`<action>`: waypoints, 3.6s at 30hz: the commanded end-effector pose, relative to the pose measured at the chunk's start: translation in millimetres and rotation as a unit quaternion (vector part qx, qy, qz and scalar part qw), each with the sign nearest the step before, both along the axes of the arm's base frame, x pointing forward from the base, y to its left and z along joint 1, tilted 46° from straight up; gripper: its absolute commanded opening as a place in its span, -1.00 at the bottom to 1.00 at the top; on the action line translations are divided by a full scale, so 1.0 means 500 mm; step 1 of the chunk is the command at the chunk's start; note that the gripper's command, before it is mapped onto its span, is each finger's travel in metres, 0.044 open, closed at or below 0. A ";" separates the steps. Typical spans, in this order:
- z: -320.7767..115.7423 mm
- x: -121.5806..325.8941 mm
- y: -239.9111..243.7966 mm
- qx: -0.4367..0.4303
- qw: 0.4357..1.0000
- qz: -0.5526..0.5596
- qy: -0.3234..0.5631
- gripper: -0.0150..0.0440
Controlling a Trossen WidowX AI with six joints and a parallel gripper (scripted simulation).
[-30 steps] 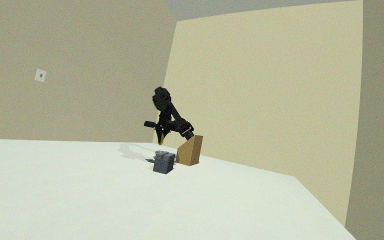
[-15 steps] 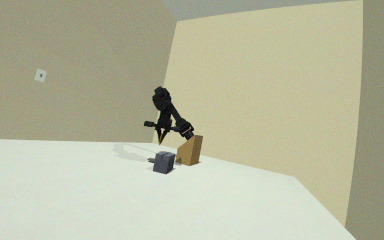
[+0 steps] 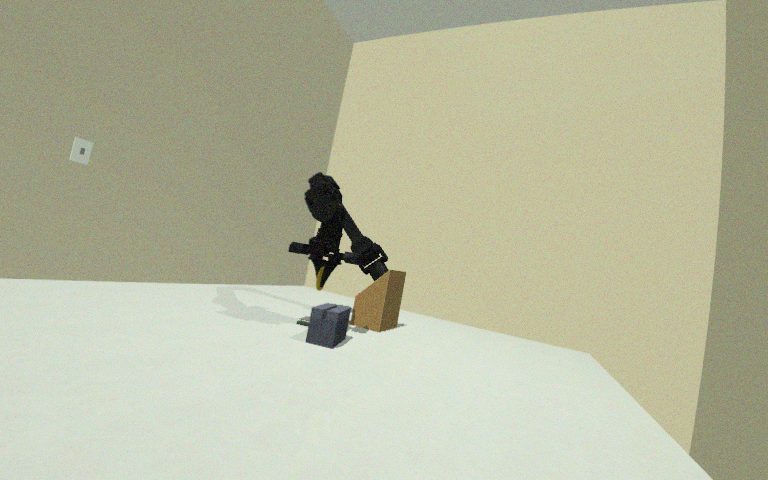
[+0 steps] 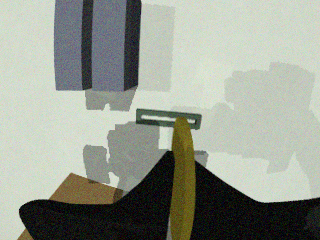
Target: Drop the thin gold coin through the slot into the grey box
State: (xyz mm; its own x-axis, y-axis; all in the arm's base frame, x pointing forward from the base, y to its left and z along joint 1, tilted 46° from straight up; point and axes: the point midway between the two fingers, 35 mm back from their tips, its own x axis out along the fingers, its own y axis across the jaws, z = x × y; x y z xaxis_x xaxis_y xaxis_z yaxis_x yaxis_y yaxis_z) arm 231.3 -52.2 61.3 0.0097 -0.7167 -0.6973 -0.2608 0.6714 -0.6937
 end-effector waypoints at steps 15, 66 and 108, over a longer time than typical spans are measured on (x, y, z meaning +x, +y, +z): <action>-0.039 0.060 0.048 0.005 1.000 -0.003 -0.005 -0.49; -0.123 0.136 0.129 0.002 1.000 -0.007 -0.009 -0.49; -0.145 0.132 0.103 0.000 1.000 -0.002 -0.003 -0.49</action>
